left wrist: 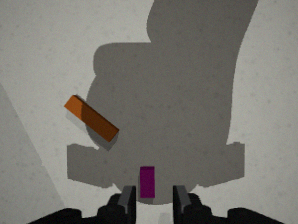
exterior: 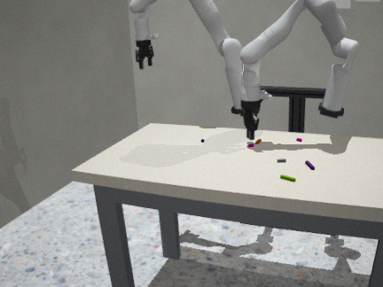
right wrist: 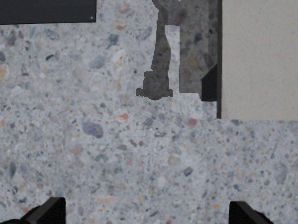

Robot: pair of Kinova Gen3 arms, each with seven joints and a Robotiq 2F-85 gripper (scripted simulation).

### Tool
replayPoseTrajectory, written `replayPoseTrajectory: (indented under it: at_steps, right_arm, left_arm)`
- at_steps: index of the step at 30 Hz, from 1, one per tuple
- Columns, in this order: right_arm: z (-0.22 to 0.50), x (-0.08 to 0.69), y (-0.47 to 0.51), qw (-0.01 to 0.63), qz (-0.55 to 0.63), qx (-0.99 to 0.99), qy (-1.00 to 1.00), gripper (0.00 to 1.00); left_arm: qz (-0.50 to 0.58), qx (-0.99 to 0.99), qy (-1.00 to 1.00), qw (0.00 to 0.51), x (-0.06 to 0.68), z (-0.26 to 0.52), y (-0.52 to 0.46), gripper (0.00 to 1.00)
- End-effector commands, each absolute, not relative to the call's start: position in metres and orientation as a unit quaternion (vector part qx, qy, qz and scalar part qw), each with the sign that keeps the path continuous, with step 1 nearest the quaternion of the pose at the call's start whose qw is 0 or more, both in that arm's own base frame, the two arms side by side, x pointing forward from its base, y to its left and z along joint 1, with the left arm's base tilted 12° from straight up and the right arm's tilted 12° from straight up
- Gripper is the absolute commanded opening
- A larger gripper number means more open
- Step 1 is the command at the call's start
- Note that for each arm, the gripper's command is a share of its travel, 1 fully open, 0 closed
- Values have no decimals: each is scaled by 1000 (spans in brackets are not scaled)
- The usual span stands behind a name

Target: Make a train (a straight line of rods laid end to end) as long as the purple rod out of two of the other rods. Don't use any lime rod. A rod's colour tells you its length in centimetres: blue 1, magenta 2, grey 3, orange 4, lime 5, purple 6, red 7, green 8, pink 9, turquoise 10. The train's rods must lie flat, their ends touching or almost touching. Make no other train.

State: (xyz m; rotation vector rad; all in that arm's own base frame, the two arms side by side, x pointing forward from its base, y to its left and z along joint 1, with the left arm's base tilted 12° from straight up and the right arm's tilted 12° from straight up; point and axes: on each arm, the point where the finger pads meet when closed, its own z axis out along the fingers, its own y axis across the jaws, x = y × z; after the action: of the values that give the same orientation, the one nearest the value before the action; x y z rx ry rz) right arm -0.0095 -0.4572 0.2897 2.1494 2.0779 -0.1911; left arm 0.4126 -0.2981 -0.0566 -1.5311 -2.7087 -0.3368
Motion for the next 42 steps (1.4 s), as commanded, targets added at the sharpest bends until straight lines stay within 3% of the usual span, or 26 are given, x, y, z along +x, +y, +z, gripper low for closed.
replayPoseTrajectory:
  at_steps: [1, 42]
  right_arm:
    - [291, -13, -458, 73, -68, 714, 693, 1000]
    - [291, -13, -458, 73, -68, 714, 693, 1000]
  left_arm:
    - [-107, -490, -865, 6, 411, -64, -299, 317]
    - [-107, -490, -865, 6, 412, -72, -297, 317]
